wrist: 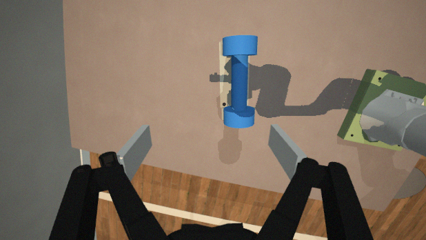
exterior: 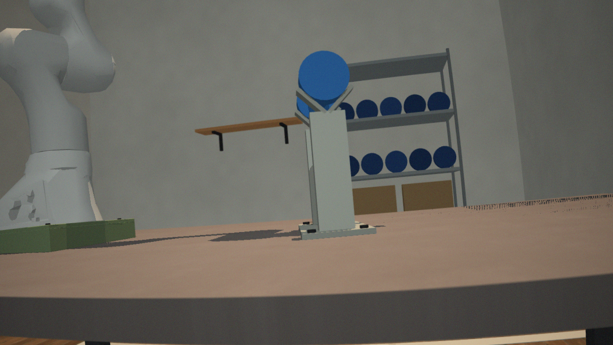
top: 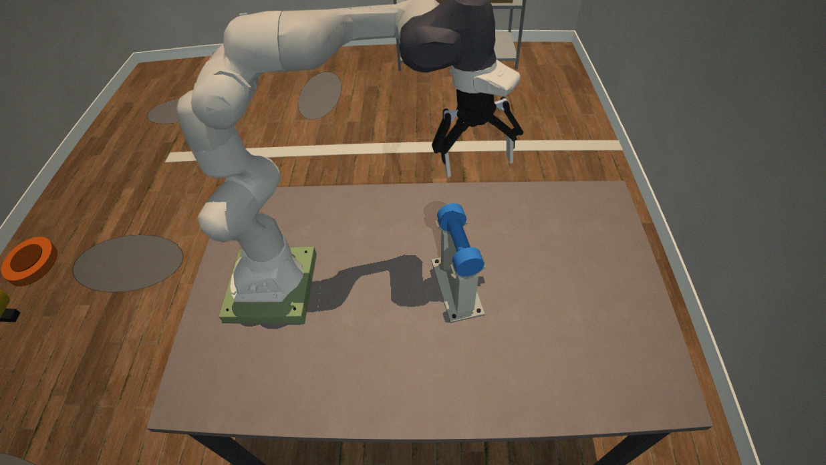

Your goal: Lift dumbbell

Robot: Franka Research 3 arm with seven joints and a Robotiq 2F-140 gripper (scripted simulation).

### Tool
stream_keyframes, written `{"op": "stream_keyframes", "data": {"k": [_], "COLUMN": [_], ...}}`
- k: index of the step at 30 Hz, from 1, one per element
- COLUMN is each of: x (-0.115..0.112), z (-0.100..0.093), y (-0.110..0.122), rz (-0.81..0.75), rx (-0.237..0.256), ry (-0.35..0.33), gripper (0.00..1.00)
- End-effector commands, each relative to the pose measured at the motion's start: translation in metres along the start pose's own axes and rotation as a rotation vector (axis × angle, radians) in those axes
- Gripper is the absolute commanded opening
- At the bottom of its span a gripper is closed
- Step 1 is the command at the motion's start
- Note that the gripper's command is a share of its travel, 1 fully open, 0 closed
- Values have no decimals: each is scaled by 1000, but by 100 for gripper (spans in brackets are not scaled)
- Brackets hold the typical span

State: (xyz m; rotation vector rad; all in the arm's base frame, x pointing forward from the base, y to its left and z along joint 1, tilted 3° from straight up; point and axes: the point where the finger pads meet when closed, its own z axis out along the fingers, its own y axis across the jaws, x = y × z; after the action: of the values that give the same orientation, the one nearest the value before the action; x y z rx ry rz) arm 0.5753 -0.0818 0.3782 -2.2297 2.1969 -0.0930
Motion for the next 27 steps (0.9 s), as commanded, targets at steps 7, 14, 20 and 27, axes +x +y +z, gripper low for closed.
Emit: {"op": "stream_keyframes", "data": {"k": [7,14,20,27], "x": [-41,-66,-77,-59], "z": [-23,-40,-52,-63], "y": [9,14,18,24], "rz": [-432,-632,-806,-982], "rx": [-26,-30,-28,-16], "ry": [-33,-44,-39,7], "gripper": [100,100,100,100]}}
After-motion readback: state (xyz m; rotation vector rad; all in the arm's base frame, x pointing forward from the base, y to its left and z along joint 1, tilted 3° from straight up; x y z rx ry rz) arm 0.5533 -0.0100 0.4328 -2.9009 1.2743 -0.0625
